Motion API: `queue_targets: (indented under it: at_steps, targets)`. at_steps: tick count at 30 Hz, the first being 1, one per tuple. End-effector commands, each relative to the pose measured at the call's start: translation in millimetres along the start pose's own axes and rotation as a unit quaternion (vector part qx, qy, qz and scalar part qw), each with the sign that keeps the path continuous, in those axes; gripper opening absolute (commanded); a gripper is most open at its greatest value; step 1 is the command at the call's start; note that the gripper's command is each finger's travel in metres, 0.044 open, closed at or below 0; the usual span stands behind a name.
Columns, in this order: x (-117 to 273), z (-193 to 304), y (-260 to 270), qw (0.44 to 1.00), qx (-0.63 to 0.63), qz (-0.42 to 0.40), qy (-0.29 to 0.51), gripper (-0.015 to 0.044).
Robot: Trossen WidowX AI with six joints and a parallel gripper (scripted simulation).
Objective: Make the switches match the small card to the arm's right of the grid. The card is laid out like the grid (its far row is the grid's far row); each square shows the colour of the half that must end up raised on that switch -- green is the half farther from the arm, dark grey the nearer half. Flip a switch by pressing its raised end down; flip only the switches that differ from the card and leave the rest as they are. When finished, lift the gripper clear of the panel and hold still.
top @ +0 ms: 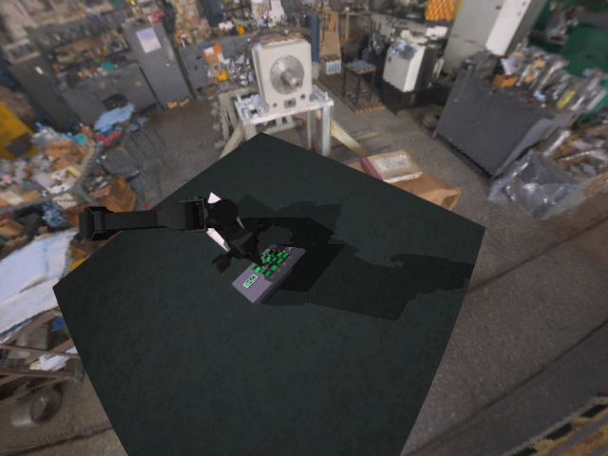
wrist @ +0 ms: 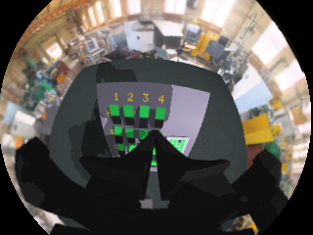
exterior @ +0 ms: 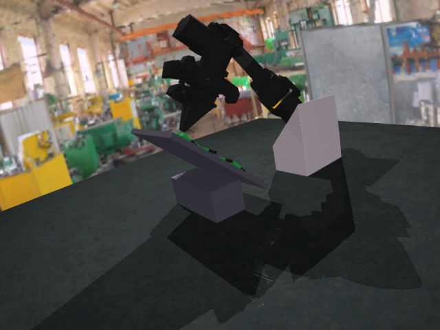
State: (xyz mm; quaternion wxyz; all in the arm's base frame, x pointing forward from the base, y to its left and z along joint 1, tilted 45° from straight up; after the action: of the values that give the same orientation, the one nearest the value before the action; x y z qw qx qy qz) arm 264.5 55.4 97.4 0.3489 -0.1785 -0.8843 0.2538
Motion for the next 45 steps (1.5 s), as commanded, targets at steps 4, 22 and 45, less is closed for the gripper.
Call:
queue_targets:
  at_steps: [4,22,45]
  targets:
    - [45,-4,-3,1.000,-0.003,0.005,-0.001,0.0000]
    - [44,74,-21,1.000,-0.002,0.005,0.000,0.0000]
    - [-3,75,-23,1.000,-0.002,0.004,-0.015,0.0000]
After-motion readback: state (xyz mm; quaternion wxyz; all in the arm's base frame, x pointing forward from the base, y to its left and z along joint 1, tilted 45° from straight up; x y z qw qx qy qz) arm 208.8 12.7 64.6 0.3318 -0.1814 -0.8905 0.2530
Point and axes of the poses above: the point midway between the two fingers, 35 mm back from their tips, its own x axis back along the fingers, its own y axis across the jaws, z = x × y, the point moved 2 cm from there along x, back along the fingers, and after that the axes turned 13 degrees about -x, right-handed, at the moved point
